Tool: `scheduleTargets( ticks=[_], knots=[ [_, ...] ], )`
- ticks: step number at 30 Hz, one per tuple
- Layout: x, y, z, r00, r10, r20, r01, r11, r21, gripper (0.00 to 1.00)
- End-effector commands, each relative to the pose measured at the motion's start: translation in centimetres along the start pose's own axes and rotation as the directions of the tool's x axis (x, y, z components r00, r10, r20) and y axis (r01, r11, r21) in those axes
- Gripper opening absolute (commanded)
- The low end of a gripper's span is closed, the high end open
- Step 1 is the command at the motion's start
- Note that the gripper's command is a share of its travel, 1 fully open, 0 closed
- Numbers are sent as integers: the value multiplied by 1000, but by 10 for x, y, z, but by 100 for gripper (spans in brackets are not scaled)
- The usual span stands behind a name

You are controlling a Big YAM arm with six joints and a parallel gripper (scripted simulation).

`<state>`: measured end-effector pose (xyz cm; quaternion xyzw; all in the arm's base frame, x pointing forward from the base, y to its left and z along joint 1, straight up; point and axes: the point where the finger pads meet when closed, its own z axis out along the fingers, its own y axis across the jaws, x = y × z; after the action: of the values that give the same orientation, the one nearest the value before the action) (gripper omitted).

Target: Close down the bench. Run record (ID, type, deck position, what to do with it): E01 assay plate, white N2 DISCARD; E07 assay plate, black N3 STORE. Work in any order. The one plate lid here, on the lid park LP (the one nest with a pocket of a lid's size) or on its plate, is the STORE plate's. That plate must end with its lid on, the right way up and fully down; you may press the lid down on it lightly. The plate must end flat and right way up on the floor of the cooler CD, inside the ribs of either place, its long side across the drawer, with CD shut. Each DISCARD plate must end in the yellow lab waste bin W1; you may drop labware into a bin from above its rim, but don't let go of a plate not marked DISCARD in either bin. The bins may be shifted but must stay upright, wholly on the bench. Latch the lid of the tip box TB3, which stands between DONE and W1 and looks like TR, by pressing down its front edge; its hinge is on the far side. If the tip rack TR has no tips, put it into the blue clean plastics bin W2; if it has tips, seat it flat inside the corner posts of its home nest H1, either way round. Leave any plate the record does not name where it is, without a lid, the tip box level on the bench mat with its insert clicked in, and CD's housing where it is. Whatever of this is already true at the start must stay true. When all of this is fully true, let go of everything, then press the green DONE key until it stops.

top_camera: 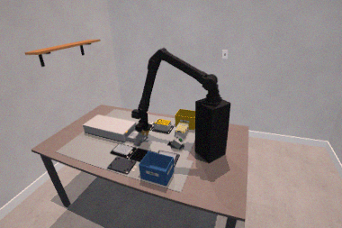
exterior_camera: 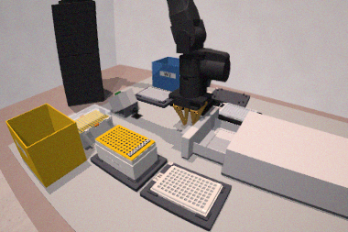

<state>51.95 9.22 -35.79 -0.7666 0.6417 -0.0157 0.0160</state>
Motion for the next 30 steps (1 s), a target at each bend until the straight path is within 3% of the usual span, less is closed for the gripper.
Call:
scheduleTargets(
  ticks=[1,7,10,12,19,20,22,30],
  knots=[
    [1,29,9,1000,18,-2,-18,998,-60,30],
    [1,29,9,1000,18,-2,-18,998,-60,30],
    [1,21,2,1000,18,-1,-18,999,-26,30],
    [1,27,1,1000,18,-1,-18,999,-40,30],
    [1,34,4,1000,17,-1,-17,999,-38,30],
    [1,44,8,1000,17,-2,-17,998,-60,30],
    [1,38,5,1000,17,-1,-17,999,-34,30],
    [1,53,6,1000,17,-1,-17,999,-48,30]
  ],
)
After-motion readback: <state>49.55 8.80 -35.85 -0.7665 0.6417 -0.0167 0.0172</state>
